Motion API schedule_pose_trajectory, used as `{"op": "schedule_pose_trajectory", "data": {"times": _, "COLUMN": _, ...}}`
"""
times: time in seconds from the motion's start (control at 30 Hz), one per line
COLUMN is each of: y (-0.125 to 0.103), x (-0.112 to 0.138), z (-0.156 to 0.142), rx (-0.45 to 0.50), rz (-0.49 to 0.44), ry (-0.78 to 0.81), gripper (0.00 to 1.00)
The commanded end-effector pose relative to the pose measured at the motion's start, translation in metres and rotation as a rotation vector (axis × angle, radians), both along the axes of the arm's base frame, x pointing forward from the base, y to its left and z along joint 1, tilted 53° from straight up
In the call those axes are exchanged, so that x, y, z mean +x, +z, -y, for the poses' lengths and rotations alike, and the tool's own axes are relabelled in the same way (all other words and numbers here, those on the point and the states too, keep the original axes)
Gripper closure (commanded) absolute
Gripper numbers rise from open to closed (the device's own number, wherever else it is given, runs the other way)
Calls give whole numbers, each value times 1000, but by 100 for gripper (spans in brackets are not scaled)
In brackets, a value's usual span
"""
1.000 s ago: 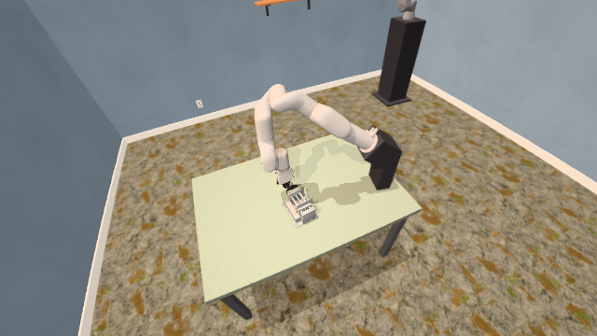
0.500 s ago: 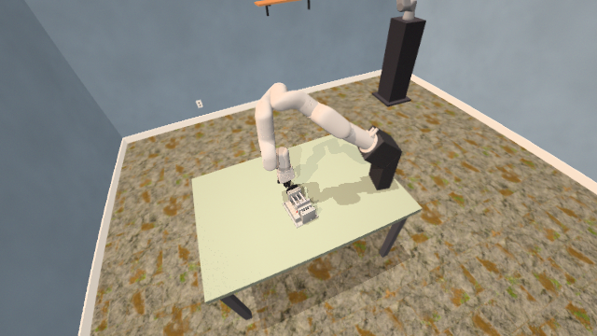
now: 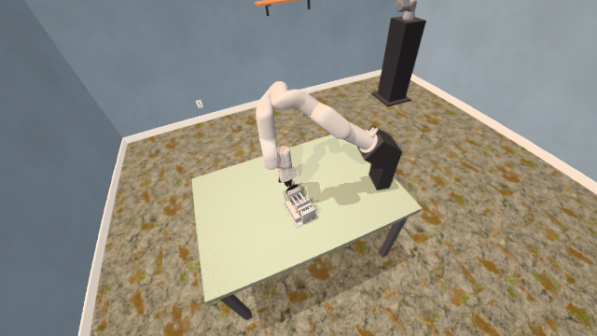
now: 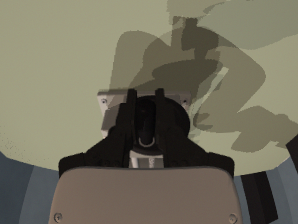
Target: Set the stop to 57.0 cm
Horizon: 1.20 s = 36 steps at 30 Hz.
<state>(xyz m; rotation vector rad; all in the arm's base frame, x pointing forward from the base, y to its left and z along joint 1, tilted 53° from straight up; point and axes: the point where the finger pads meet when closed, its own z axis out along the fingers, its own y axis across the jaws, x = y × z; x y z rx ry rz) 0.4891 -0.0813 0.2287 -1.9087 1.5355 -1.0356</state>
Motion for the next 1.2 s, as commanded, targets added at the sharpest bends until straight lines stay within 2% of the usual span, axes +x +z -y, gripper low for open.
{"op": "schedule_pose_trajectory", "data": {"times": 0.0, "y": -1, "x": -2, "z": 1, "rx": 0, "rz": 1, "ry": 0, "gripper": 94}}
{"op": "schedule_pose_trajectory", "data": {"times": 1.17, "y": -8, "x": -8, "z": 3, "rx": 0, "rz": 1, "ry": 0, "gripper": 94}}
